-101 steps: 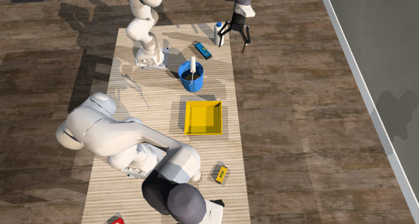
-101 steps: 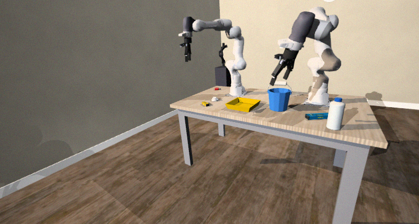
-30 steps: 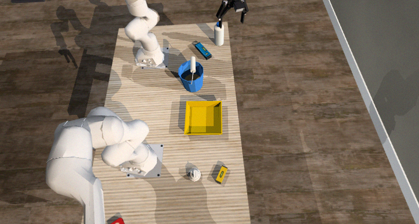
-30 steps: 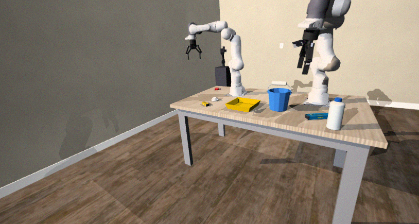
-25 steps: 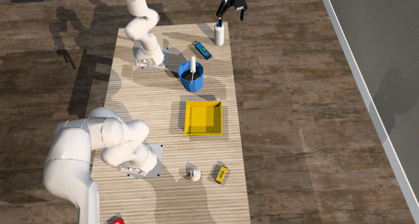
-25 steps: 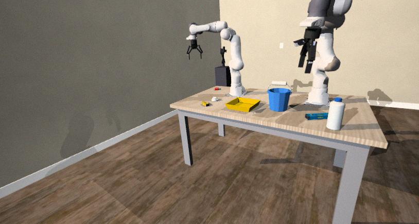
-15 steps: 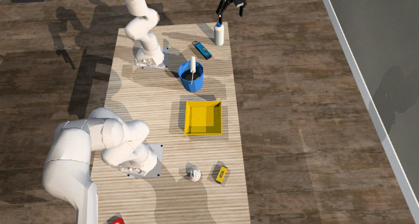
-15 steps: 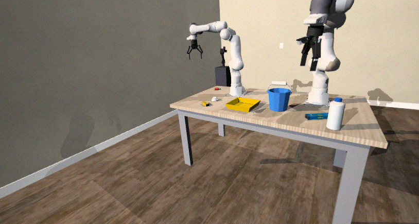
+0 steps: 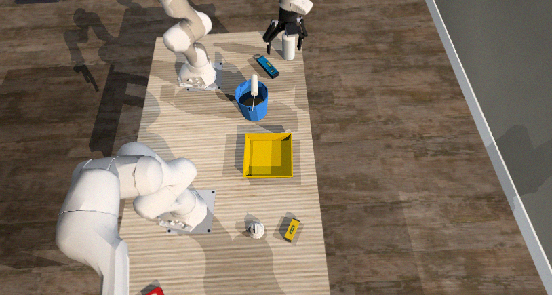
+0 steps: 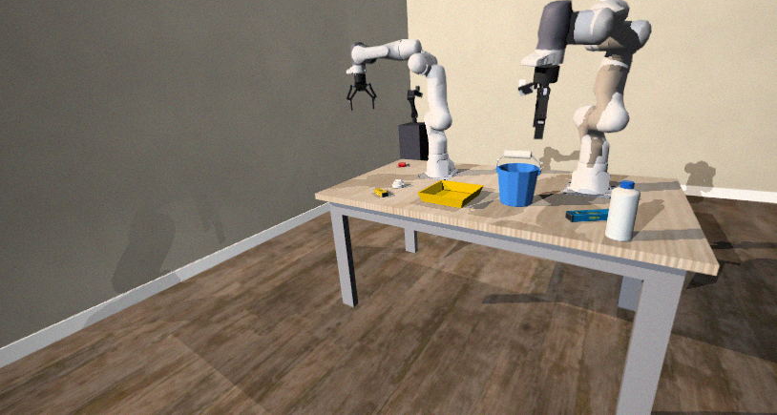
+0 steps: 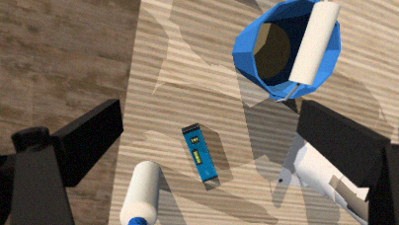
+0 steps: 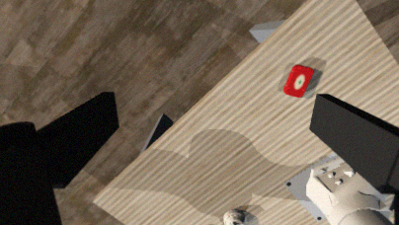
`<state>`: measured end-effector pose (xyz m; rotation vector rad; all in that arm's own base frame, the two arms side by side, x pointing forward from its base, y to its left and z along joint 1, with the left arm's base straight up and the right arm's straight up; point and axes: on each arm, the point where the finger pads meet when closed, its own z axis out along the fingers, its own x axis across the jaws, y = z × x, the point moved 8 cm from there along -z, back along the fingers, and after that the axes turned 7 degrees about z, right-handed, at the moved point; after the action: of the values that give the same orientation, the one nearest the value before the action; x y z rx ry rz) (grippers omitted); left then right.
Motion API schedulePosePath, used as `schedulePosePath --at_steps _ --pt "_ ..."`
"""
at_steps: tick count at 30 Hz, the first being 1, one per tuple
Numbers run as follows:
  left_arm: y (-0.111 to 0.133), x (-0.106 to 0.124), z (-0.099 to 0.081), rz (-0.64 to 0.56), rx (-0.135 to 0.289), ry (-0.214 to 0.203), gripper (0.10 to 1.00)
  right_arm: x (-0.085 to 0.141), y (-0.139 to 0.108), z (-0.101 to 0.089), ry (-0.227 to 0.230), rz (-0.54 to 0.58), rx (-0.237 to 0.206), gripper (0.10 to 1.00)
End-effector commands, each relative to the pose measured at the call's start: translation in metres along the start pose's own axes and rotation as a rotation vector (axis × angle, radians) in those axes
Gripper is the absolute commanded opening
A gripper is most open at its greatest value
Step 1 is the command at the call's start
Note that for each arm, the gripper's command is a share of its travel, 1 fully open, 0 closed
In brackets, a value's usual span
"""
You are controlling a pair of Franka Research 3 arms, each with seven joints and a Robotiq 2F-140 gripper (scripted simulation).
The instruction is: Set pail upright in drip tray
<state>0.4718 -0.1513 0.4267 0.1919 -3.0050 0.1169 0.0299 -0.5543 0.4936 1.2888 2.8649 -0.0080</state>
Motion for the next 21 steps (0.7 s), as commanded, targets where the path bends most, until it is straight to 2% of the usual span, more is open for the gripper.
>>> schedulePosePath --at_steps 1,4,10,14,21 --pt "-0.037 0.046 0.020 0.025 -0.018 -0.050 1.000 0.001 0.000 0.001 0.002 0.009 -0.005 1.000" --pt "-0.060 0.091 0.039 0.104 -0.042 -0.069 1.000 0.001 0.000 0.001 0.002 0.009 -0.005 1.000" --pt "-0.079 0.155 0.068 0.215 -0.079 -0.115 1.000 0.001 0.000 0.001 0.002 0.009 -0.005 1.000" --pt "-0.080 0.163 0.072 0.230 -0.084 -0.124 1.000 0.001 0.000 0.001 0.002 0.009 -0.005 1.000" --pt "-0.081 0.164 0.072 0.232 -0.085 -0.124 1.000 0.001 0.000 0.001 0.002 0.009 -0.005 1.000"
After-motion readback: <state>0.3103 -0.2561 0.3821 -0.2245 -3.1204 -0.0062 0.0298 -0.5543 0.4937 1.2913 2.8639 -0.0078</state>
